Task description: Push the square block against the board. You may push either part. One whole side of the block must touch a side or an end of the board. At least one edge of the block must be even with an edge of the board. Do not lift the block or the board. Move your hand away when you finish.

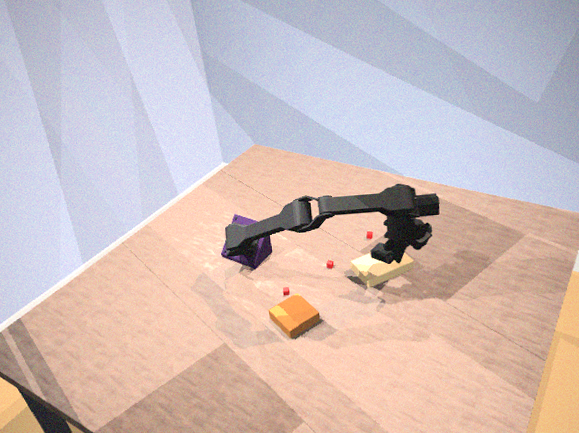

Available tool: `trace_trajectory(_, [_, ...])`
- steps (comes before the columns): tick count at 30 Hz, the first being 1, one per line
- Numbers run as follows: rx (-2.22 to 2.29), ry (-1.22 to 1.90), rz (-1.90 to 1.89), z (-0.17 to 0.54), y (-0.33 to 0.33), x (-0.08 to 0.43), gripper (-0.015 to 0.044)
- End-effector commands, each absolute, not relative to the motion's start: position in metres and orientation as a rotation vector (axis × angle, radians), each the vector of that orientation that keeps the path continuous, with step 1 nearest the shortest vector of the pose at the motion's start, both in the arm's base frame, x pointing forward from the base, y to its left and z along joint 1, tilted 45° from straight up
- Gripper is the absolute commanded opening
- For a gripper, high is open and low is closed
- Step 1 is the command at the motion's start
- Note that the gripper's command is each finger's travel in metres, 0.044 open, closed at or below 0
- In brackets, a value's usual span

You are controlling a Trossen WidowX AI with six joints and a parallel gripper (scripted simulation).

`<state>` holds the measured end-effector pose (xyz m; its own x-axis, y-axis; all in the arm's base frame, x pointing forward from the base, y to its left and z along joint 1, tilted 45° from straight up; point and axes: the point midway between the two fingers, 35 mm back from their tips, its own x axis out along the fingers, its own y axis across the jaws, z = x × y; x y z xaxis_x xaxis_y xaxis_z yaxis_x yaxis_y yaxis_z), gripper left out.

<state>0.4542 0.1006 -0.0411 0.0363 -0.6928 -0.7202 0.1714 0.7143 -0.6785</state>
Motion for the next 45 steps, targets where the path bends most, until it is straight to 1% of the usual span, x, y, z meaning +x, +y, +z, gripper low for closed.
trace_trajectory(1, [-0.390, 1.339, -0.788, -0.031, 0.090, 0.457, 0.0000])
trace_trajectory(7, [-0.350, 1.316, -0.828, -0.028, 0.084, 0.459, 0.0000])
trace_trajectory(16, [-0.186, 1.239, -0.970, -0.064, 0.048, 0.460, 0.0000])
trace_trajectory(41, [-0.162, 1.231, -0.986, -0.079, 0.060, 0.433, 0.0000])
trace_trajectory(45, [-0.157, 1.228, -0.988, -0.078, 0.060, 0.436, 0.0000])
